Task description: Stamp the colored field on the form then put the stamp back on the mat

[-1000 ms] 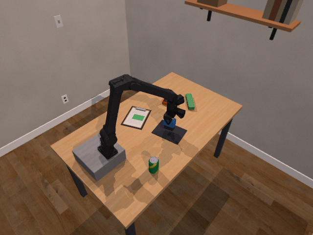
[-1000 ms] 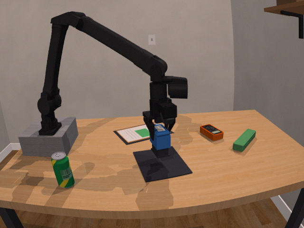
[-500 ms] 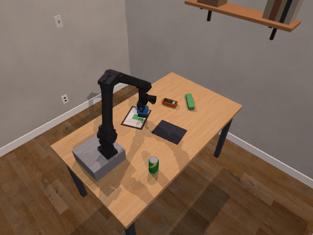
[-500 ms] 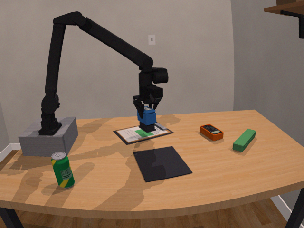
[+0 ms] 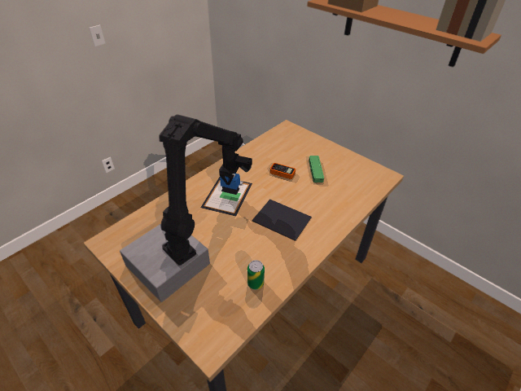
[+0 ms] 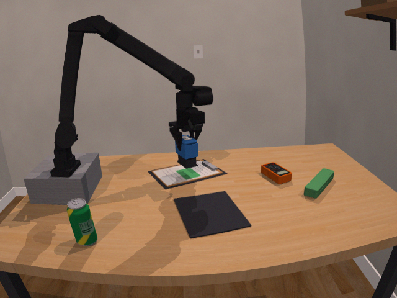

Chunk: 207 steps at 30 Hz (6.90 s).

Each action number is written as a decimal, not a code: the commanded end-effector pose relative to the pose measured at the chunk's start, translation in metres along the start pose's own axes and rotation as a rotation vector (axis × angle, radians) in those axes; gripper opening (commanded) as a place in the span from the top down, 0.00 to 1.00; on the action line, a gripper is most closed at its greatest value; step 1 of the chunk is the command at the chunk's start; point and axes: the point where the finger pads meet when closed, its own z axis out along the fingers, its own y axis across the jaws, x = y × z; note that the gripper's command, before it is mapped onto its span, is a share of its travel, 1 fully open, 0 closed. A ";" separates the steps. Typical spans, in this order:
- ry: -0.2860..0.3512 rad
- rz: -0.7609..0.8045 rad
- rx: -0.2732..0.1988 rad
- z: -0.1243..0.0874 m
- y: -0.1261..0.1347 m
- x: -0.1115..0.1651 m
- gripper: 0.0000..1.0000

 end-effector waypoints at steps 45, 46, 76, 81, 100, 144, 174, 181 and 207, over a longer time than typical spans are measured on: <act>-0.005 -0.015 -0.068 -0.026 0.029 0.004 0.67; -0.005 -0.015 -0.068 -0.026 0.029 0.004 0.67; -0.004 -0.015 -0.052 -0.006 0.025 0.004 0.67; 0.000 -0.014 -0.003 0.022 0.007 0.005 0.67; -0.004 -0.011 -0.052 0.021 0.020 0.003 0.67; -0.001 -0.008 -0.007 0.069 0.006 0.002 0.67; -0.001 -0.008 -0.007 0.069 0.006 0.002 0.67; -0.001 -0.008 -0.007 0.069 0.006 0.002 0.67; -0.002 -0.008 -0.020 0.079 0.013 0.001 0.67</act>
